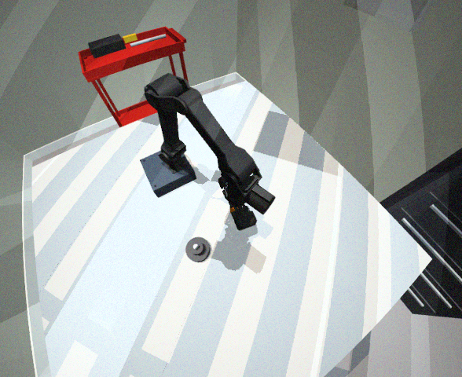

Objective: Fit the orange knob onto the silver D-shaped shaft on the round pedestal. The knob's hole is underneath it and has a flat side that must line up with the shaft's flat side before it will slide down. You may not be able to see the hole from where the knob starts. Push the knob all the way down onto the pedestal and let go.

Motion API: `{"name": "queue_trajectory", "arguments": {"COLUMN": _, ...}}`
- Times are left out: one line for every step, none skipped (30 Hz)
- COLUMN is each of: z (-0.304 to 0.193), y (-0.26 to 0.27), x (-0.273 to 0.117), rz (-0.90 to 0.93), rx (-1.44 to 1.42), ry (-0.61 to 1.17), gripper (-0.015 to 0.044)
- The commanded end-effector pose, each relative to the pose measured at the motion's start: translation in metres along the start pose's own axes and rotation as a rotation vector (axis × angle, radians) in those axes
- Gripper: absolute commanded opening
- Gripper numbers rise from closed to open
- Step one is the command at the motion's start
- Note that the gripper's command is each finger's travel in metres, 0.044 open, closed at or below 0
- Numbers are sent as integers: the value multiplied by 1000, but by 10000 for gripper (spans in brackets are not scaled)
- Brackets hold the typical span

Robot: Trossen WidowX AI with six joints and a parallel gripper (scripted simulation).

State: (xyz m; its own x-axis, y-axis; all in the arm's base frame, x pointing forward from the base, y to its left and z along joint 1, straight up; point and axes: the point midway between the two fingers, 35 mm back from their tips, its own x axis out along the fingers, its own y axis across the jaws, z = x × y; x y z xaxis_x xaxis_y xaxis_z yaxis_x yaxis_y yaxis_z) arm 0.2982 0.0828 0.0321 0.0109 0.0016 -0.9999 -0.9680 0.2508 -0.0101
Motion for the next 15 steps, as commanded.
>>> {"name": "queue_trajectory", "arguments": {"z": 2, "y": -3, "x": -18, "rz": -9, "rx": -3, "ry": -9, "gripper": 0}}
{"name": "queue_trajectory", "arguments": {"z": 2, "y": -3, "x": -21, "rz": -9, "rx": -3, "ry": -9, "gripper": 0}}
{"name": "queue_trajectory", "arguments": {"z": 2, "y": -3, "x": -24, "rz": -9, "rx": -3, "ry": -9, "gripper": 0}}
{"name": "queue_trajectory", "arguments": {"z": 2, "y": -3, "x": -27, "rz": -9, "rx": -3, "ry": -9, "gripper": 0}}
{"name": "queue_trajectory", "arguments": {"z": 2, "y": -4, "x": -30, "rz": -9, "rx": -3, "ry": -9, "gripper": 0}}
{"name": "queue_trajectory", "arguments": {"z": 2, "y": -4, "x": -33, "rz": -9, "rx": -3, "ry": -9, "gripper": 0}}
{"name": "queue_trajectory", "arguments": {"z": 2, "y": -4, "x": -36, "rz": -9, "rx": -3, "ry": -9, "gripper": 0}}
{"name": "queue_trajectory", "arguments": {"z": 2, "y": -4, "x": -39, "rz": -9, "rx": -3, "ry": -9, "gripper": 0}}
{"name": "queue_trajectory", "arguments": {"z": 2, "y": -4, "x": -43, "rz": -9, "rx": -3, "ry": -9, "gripper": 0}}
{"name": "queue_trajectory", "arguments": {"z": 2, "y": -4, "x": -46, "rz": -9, "rx": -3, "ry": -9, "gripper": 0}}
{"name": "queue_trajectory", "arguments": {"z": 2, "y": -4, "x": -49, "rz": -9, "rx": -3, "ry": -9, "gripper": 0}}
{"name": "queue_trajectory", "arguments": {"z": 2, "y": -4, "x": -52, "rz": -9, "rx": -3, "ry": -9, "gripper": 0}}
{"name": "queue_trajectory", "arguments": {"z": 2, "y": -4, "x": -55, "rz": -9, "rx": -3, "ry": -9, "gripper": 0}}
{"name": "queue_trajectory", "arguments": {"z": 2, "y": -4, "x": -58, "rz": -9, "rx": -3, "ry": -9, "gripper": 0}}
{"name": "queue_trajectory", "arguments": {"z": 2, "y": -4, "x": -61, "rz": -9, "rx": -3, "ry": -9, "gripper": 0}}
